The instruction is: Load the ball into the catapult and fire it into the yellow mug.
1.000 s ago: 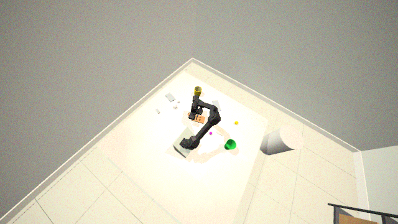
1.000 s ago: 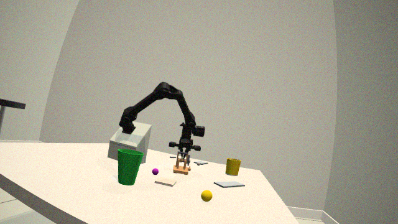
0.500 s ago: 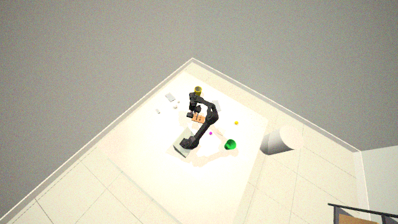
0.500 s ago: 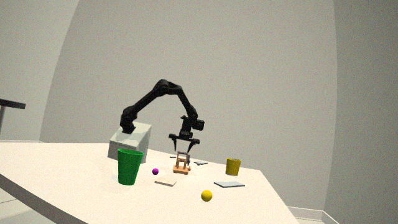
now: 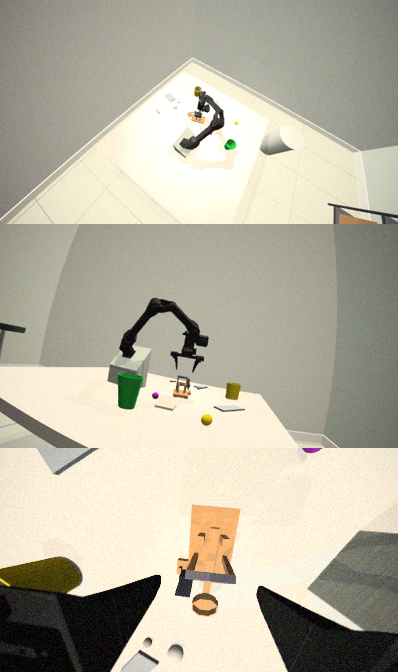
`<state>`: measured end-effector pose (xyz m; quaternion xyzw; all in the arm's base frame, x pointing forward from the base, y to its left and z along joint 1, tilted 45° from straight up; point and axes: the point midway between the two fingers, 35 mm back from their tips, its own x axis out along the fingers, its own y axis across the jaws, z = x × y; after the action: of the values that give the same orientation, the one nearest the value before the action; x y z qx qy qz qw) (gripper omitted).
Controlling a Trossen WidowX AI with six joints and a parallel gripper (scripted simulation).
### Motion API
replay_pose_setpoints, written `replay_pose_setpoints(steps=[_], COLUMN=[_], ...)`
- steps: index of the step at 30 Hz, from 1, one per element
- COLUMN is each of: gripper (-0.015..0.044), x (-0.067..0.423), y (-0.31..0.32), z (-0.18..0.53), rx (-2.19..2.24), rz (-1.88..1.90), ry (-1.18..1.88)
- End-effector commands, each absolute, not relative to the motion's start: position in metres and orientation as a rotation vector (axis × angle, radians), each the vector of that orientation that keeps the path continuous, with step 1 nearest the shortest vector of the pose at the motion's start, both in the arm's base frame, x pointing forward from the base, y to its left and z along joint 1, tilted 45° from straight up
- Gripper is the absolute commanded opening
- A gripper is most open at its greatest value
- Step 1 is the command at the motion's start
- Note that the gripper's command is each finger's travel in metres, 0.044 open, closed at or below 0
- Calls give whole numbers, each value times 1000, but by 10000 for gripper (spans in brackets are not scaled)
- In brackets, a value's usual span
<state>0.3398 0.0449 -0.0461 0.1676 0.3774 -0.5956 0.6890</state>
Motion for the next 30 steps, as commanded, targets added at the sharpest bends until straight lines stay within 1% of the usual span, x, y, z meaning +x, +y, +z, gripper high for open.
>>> replay_pose_setpoints(steps=[1, 8, 13, 30], gripper=[440, 440, 440, 440], x=[346, 346, 347, 348], y=[13, 11, -18, -31], z=[-27, -29, -62, -76], rx=[374, 374, 375, 375], rz=[-1339, -1339, -1339, -1338], ry=[833, 833, 835, 835])
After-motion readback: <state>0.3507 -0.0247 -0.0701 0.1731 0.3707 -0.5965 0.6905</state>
